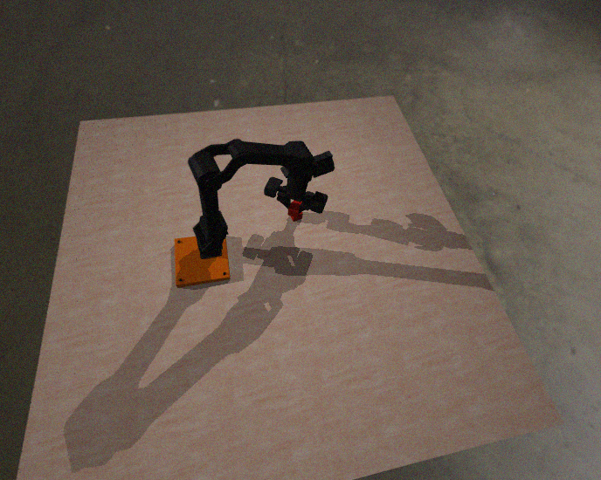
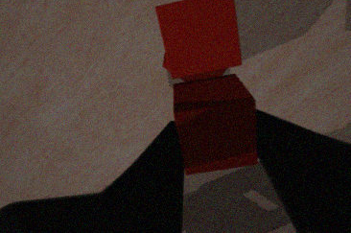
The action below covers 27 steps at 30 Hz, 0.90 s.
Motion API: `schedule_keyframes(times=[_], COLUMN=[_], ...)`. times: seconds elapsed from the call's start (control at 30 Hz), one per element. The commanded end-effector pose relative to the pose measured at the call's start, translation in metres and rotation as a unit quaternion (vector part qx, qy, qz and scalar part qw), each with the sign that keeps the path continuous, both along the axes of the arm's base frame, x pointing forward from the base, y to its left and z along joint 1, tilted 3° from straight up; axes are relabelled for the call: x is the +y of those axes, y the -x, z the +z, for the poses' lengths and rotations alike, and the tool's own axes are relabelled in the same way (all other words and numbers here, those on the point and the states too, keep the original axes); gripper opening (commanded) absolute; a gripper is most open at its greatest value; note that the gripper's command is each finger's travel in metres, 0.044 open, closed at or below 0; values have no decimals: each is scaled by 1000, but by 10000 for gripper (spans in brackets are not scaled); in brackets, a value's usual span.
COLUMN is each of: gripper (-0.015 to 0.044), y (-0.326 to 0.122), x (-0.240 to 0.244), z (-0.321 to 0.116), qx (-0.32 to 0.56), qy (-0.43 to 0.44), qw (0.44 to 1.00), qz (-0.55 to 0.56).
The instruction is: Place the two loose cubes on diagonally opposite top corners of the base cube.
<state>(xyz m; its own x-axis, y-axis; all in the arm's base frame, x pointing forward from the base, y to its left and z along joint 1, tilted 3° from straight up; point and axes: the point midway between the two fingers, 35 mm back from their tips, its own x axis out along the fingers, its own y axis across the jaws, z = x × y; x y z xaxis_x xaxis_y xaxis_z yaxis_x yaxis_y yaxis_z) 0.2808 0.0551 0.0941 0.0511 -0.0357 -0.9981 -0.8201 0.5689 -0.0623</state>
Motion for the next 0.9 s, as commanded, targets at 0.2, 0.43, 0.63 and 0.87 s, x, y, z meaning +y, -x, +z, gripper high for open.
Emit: schedule_keyframes(times=[0.2, 0.43, 0.63, 0.87], gripper=[105, 105, 105, 105], y=[-2, -2, -2, -2], x=[-1, -1, -1, -1], z=[-17, -17, -18, -18], qx=[-1, -1, -1, -1], qy=[-2, -2, -2, -2], qw=[1000, 1000, 1000, 1000], qz=[-3, -3, -3, -3])
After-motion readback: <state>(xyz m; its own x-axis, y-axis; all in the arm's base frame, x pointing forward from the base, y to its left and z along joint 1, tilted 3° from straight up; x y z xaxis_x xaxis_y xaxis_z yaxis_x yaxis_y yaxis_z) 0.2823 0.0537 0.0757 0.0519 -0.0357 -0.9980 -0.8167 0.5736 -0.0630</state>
